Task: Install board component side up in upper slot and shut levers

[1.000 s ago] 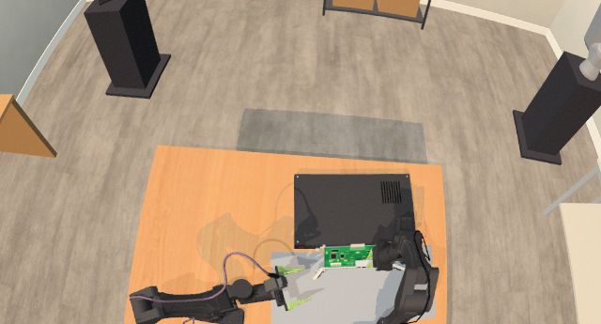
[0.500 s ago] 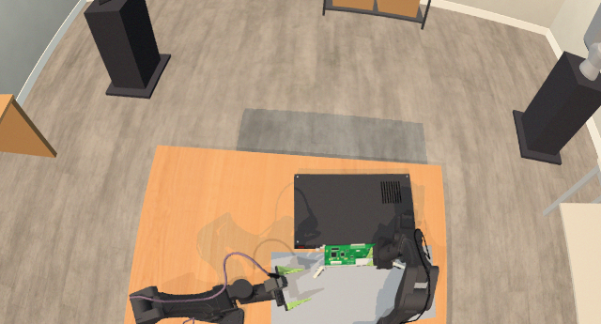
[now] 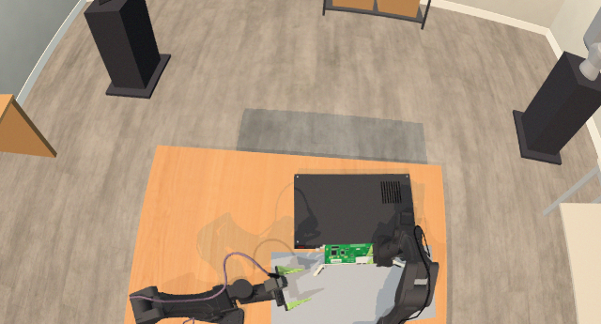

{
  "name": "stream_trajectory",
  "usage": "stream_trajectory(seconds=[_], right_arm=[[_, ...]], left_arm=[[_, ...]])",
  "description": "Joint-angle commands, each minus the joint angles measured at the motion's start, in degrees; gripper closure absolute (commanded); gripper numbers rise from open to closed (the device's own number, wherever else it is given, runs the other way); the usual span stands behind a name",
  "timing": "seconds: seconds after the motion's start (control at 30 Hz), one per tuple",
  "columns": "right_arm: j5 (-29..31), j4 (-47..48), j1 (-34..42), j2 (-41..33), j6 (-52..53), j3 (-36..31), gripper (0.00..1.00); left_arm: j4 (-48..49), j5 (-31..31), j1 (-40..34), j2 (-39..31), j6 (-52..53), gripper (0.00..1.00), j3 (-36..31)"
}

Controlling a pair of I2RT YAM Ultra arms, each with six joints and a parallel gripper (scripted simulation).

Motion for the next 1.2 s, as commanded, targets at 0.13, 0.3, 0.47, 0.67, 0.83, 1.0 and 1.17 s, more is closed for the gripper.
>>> stream_trajectory(seconds=[0.13,0.3,0.47,0.67,0.83,1.0,1.17], right_arm=[[-0.51,-1.43,0.85,0.98,0.83,3.13,0.82],[-0.51,-1.21,0.67,0.53,0.55,3.24,0.82],[-0.52,-1.67,0.69,0.80,0.96,3.31,0.82],[-1.07,-1.60,1.29,4.47,1.36,7.96,0.82],[-1.06,-1.66,1.19,4.51,0.96,8.65,0.82],[-1.06,-1.66,1.19,4.51,0.96,8.65,0.82],[-1.00,-1.62,0.32,2.89,0.31,7.61,0.68]], left_arm=[[-1.11,0.10,0.41,-0.90,-0.03,0.00,-0.42],[-1.11,0.10,0.41,-0.90,-0.03,0.00,-0.42],[-1.11,0.10,0.41,-0.90,-0.03,0.00,-0.42],[-1.11,0.10,0.41,-0.90,-0.03,0.00,-0.42],[-1.11,0.10,0.41,-0.90,-0.03,0.00,-0.42],[-1.11,0.10,0.41,-0.90,-0.03,0.00,-0.42],[-1.11,0.10,0.41,-0.90,-0.03,0.00,-0.42]])
